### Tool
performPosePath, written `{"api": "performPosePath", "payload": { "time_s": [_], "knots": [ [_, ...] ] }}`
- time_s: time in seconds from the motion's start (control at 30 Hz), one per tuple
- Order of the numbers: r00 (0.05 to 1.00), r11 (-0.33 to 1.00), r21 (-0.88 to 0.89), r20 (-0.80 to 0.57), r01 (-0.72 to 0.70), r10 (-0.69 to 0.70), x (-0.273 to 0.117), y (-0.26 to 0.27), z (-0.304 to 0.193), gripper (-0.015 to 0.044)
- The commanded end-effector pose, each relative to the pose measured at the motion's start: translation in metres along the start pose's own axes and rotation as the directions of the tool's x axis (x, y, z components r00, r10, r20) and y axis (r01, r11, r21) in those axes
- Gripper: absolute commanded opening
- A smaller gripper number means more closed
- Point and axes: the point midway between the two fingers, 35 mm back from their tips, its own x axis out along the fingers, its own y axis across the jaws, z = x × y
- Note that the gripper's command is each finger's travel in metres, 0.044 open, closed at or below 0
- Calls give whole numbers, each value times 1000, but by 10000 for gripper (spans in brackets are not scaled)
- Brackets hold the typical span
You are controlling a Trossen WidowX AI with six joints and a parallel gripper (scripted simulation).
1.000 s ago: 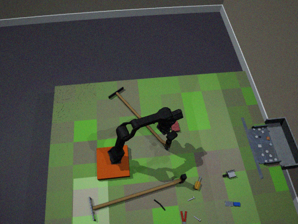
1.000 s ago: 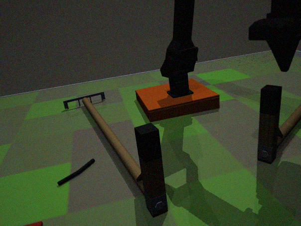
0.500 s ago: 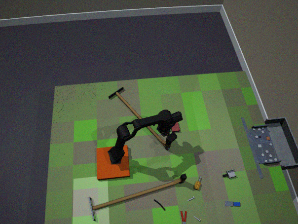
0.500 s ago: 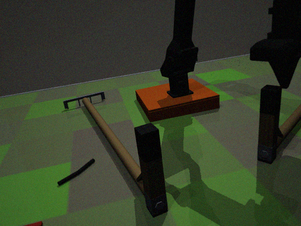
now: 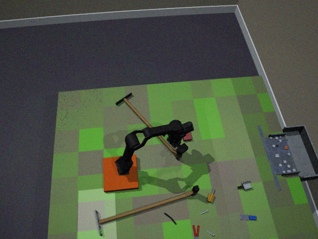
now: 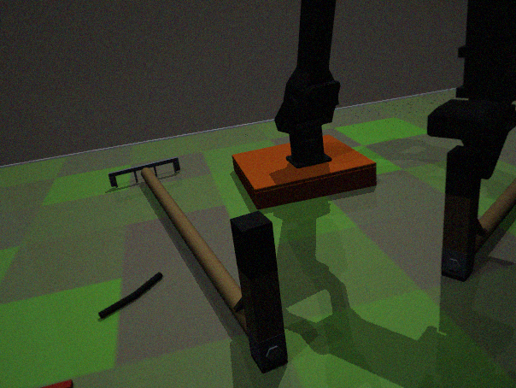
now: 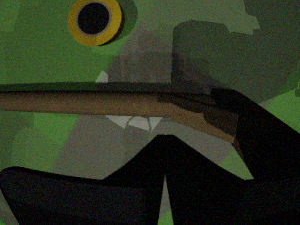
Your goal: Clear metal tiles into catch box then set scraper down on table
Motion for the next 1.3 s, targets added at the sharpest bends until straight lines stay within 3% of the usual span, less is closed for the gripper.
{"api": "performPosePath", "payload": {
  "time_s": [0.0,1.27],
  "knots": [
    [1000,1000,-1,-1,5,-5,8,0,-1,0],
    [1000,1000,-2,-1,8,-8,13,-32,1,0]
  ]
}}
